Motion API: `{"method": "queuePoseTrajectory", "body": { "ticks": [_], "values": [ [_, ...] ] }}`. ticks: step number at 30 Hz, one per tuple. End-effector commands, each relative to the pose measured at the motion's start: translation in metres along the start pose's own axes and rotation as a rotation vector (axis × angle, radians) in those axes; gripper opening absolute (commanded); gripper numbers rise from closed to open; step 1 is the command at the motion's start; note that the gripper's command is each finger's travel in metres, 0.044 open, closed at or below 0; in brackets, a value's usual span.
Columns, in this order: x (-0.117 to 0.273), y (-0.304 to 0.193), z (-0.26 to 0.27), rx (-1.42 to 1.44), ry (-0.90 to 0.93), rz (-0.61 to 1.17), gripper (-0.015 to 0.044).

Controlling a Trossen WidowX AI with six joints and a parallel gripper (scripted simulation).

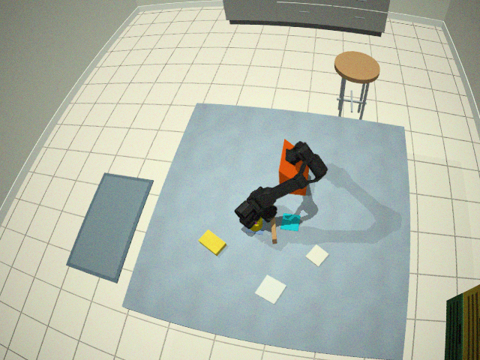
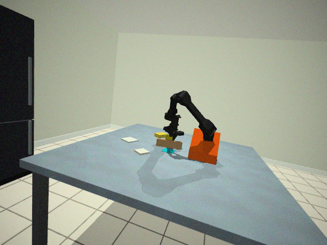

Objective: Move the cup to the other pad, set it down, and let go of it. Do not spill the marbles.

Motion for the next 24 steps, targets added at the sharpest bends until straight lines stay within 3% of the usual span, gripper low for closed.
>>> {"method": "queuePoseTrajectory", "body": {
  "ticks": [1, 12, 24],
  "values": [
    [0.000, 0.000, 0.000, 0.001, -0.001, 0.000, 0.0080],
    [0.000, 0.000, 0.000, 0.001, -0.001, 0.000, 0.0000],
    [0.039, -0.001, -0.003, -0.004, -0.002, 0.002, 0.0000]
  ]
}}
Point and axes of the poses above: the point midway between the two fingers, 35 mm back from their tips, its own x axis back along the fingers, its own z axis across the jaws, y = z × x, the point moved 7 cm from there along x, back along the fingers, and after that the axes turned 3 degrees about x, right-handed, at the moved point
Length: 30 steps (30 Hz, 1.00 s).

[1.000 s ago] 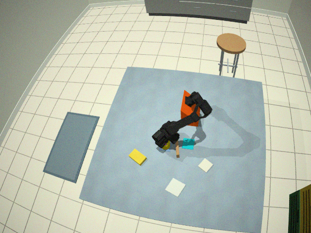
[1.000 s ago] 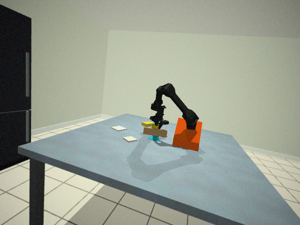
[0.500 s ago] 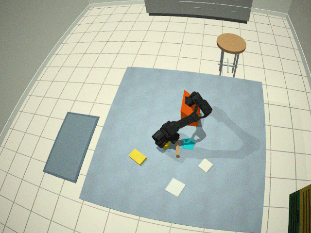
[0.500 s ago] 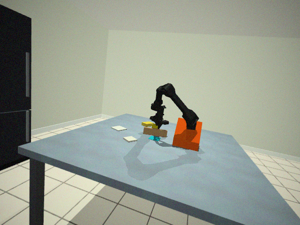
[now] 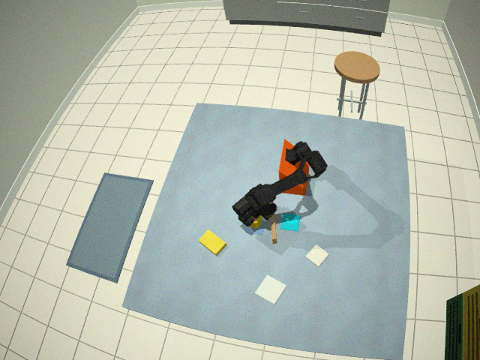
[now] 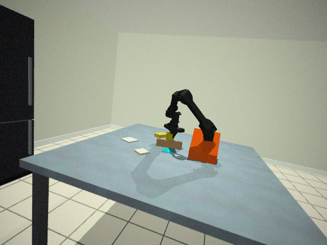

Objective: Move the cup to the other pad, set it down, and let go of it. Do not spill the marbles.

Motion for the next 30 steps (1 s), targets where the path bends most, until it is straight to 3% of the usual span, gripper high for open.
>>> {"method": "queuePoseTrajectory", "body": {
  "ticks": [1, 11, 30],
  "values": [
    [0.019, 0.001, -0.002, 0.011, -0.011, 0.007, 0.0000],
    [0.060, 0.000, 0.000, 0.008, -0.009, 0.003, 0.0000],
    [0.056, -0.001, 0.000, -0.001, -0.009, -0.004, 0.0000]
  ]
}}
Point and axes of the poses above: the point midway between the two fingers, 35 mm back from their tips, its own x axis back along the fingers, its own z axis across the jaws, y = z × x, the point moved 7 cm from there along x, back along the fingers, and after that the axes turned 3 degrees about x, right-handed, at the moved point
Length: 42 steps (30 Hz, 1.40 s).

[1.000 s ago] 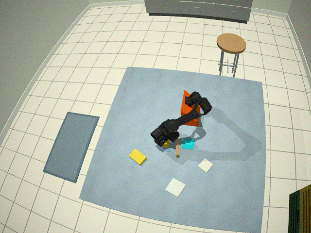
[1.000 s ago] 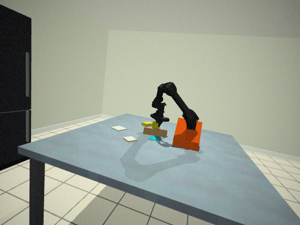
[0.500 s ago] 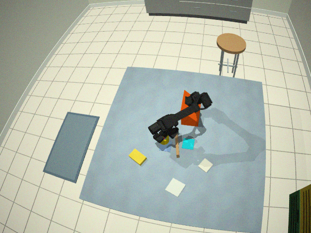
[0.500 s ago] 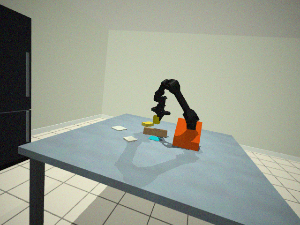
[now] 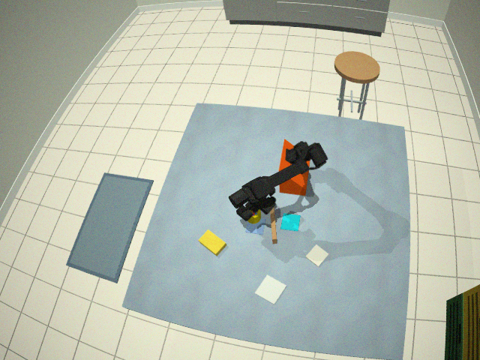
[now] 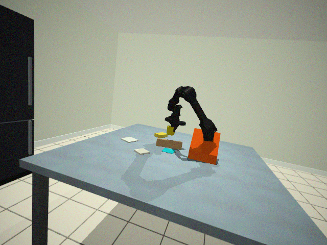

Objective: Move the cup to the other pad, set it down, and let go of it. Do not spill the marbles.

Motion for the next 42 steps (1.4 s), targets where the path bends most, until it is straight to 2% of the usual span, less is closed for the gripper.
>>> {"method": "queuePoseTrajectory", "body": {
  "ticks": [1, 42],
  "values": [
    [0.000, 0.000, 0.001, -0.002, 0.000, -0.001, 0.0000],
    [0.001, 0.056, 0.052, 0.004, 0.003, 0.003, 0.0000]
  ]
}}
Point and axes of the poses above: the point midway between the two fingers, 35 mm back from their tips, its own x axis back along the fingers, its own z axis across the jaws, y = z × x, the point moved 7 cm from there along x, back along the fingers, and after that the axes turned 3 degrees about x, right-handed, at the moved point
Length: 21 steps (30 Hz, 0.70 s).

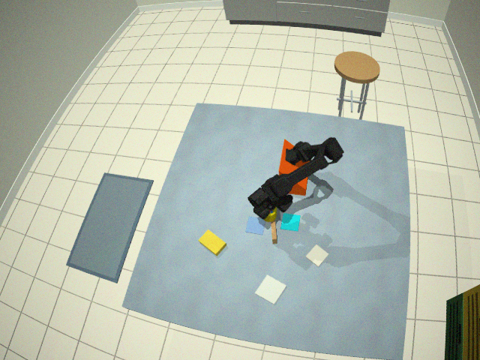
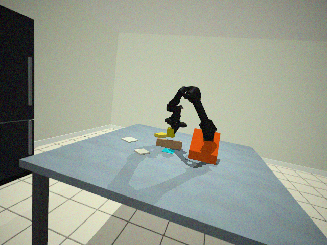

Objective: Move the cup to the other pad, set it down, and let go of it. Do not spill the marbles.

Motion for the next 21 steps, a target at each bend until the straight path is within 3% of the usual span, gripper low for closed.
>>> {"method": "queuePoseTrajectory", "body": {
  "ticks": [1, 21],
  "values": [
    [0.001, 0.007, 0.005, -0.002, -0.004, -0.005, 0.0000],
    [0.003, 0.035, 0.030, -0.003, -0.002, -0.006, 0.0000]
  ]
}}
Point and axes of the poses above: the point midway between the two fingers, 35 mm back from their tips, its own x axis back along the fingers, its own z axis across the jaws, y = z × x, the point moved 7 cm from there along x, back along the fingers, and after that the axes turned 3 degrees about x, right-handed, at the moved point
